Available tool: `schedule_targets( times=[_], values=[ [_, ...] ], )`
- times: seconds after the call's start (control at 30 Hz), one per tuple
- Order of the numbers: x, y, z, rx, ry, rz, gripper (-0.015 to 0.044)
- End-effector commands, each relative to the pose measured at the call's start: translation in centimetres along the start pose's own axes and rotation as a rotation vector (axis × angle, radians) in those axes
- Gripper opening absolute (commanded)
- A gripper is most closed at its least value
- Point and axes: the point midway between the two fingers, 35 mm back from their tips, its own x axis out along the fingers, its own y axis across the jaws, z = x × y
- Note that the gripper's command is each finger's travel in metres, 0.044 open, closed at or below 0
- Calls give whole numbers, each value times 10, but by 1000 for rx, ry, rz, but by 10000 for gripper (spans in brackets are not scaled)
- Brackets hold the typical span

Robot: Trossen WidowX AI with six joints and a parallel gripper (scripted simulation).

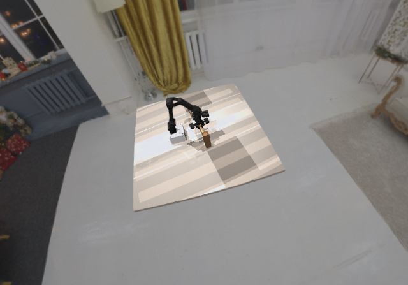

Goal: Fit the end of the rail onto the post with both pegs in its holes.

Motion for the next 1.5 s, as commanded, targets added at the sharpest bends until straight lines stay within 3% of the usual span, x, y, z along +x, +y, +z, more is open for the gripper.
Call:
schedule_targets(
  times=[0.0,1.47],
  values=[
    [-5,-2,0,3,-3,-10,0],
    [-3,0,0,3,-3,-10,0]
  ],
)
